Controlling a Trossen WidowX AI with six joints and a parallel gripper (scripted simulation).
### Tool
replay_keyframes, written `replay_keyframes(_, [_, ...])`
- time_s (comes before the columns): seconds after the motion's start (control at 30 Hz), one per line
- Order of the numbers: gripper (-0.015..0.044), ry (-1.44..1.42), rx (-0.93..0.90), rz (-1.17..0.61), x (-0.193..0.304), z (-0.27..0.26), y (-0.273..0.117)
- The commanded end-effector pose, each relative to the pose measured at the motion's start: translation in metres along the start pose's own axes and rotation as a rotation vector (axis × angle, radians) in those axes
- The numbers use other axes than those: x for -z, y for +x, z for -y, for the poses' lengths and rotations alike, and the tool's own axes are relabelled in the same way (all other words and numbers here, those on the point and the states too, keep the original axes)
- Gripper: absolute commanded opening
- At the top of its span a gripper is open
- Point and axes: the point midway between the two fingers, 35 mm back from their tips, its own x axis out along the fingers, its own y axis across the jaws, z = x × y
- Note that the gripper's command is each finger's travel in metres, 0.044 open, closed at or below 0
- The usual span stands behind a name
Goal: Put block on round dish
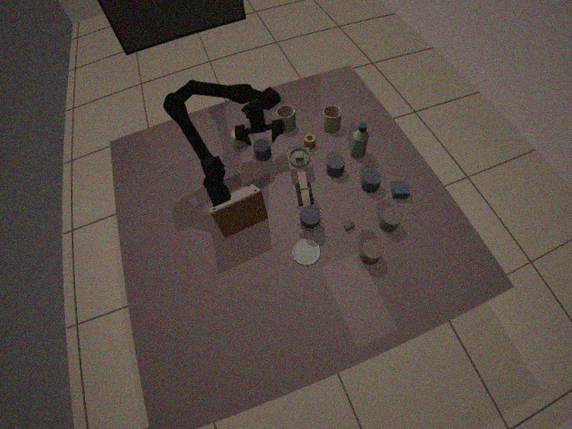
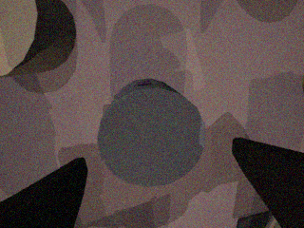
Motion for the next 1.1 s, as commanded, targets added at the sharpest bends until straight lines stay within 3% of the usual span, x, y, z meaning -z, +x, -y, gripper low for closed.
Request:
replay_keyframes(0.0, [0.0387, 0.007, 0.01, 0.007, 0.0, 0.003, -0.006])
replay_keyframes(0.17, [0.026, 0.043, 0.048, 0.007, 0.007, 0.033, -0.019])
replay_keyframes(0.33, [0.026, 0.052, 0.042, -0.011, 0.023, 0.062, -0.027])
replay_keyframes(0.6, [0.026, 0.077, 0.002, -0.011, 0.093, 0.137, -0.053])
replay_keyframes(1.07, [0.026, 0.079, -0.001, -0.007, 0.1, 0.142, -0.039])
